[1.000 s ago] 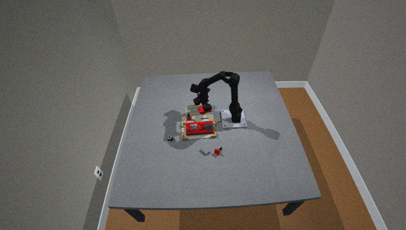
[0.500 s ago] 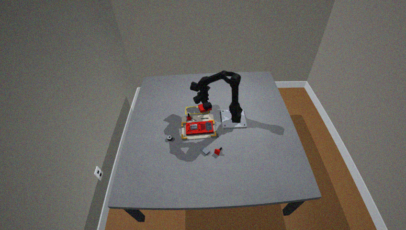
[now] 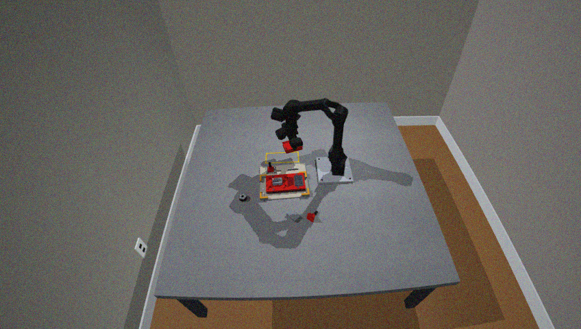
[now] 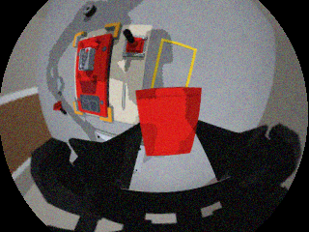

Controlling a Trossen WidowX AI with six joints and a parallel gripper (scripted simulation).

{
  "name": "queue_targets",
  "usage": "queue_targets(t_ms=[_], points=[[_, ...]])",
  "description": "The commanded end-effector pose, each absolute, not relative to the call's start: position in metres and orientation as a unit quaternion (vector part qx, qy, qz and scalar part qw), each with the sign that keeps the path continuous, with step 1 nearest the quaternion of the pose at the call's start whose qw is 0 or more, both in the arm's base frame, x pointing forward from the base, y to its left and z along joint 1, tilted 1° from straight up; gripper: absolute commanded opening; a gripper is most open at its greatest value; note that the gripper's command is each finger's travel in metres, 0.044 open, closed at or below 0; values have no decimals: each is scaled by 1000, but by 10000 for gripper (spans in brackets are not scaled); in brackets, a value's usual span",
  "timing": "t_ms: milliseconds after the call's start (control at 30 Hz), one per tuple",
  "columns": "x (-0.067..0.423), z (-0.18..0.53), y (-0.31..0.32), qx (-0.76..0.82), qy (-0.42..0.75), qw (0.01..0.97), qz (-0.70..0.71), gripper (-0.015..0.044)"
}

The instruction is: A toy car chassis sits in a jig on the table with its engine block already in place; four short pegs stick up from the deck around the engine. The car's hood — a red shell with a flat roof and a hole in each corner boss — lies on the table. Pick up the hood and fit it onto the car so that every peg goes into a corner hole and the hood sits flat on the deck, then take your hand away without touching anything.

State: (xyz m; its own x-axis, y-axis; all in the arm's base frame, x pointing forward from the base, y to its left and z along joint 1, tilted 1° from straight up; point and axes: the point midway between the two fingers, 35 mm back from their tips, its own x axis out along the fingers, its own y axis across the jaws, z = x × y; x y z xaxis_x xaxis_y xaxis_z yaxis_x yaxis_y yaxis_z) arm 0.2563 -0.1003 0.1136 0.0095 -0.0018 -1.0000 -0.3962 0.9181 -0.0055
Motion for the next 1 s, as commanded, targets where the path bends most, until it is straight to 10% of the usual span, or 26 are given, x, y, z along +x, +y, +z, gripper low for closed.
queue_targets(t_ms=[0,967], points=[[256,125,-100,-145,688,696,141,0],[296,133,-17,-127,685,704,136,0]])
